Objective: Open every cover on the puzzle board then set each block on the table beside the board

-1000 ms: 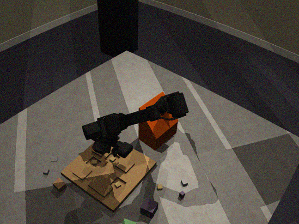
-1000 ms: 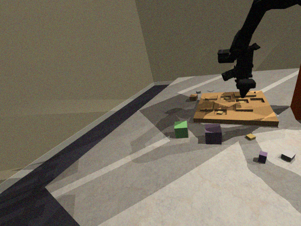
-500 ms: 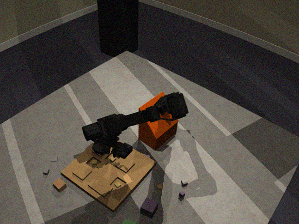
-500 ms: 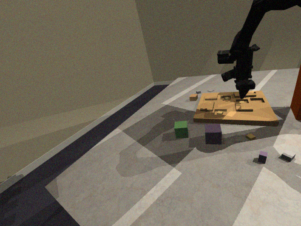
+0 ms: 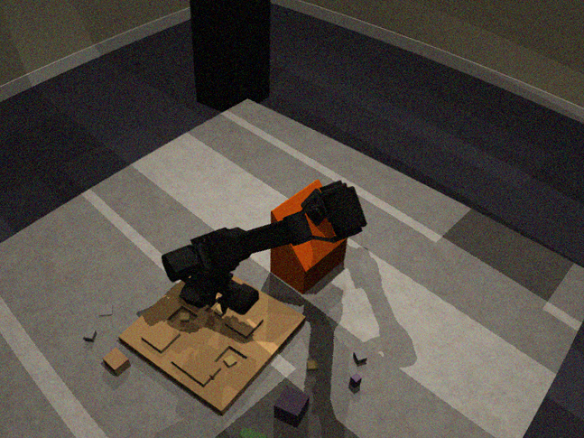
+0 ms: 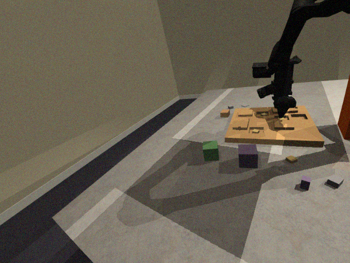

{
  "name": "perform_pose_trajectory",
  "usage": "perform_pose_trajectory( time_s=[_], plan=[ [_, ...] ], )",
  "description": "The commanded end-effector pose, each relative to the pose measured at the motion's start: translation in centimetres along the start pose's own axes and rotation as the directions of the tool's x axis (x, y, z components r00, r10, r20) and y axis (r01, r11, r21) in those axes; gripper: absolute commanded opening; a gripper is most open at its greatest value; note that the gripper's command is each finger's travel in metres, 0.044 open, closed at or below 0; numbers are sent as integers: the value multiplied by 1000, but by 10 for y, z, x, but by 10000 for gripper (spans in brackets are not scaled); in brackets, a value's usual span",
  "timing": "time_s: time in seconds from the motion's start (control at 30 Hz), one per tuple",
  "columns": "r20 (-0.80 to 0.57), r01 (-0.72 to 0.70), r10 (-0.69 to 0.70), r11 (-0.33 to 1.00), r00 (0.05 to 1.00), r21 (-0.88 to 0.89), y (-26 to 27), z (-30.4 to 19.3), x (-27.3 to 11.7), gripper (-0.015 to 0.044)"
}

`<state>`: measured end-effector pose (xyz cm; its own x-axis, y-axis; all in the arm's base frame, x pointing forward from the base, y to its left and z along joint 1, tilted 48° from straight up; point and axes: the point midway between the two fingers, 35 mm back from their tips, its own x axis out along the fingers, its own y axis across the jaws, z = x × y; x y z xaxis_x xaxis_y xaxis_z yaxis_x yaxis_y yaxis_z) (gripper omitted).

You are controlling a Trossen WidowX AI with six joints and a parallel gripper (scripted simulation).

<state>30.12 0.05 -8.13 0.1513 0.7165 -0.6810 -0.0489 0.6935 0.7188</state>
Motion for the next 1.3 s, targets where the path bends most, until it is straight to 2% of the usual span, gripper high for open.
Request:
perform_pose_trajectory(
  time_s=[0.0,0.93,1.27],
  plan=[
    [-11,-9,9,1000,1000,12,0,-5,6,144],
    [-11,-9,9,1000,1000,13,1,-5,17,144],
    [-4,-3,3,1000,1000,3,1,-2,15,80]
  ],
)
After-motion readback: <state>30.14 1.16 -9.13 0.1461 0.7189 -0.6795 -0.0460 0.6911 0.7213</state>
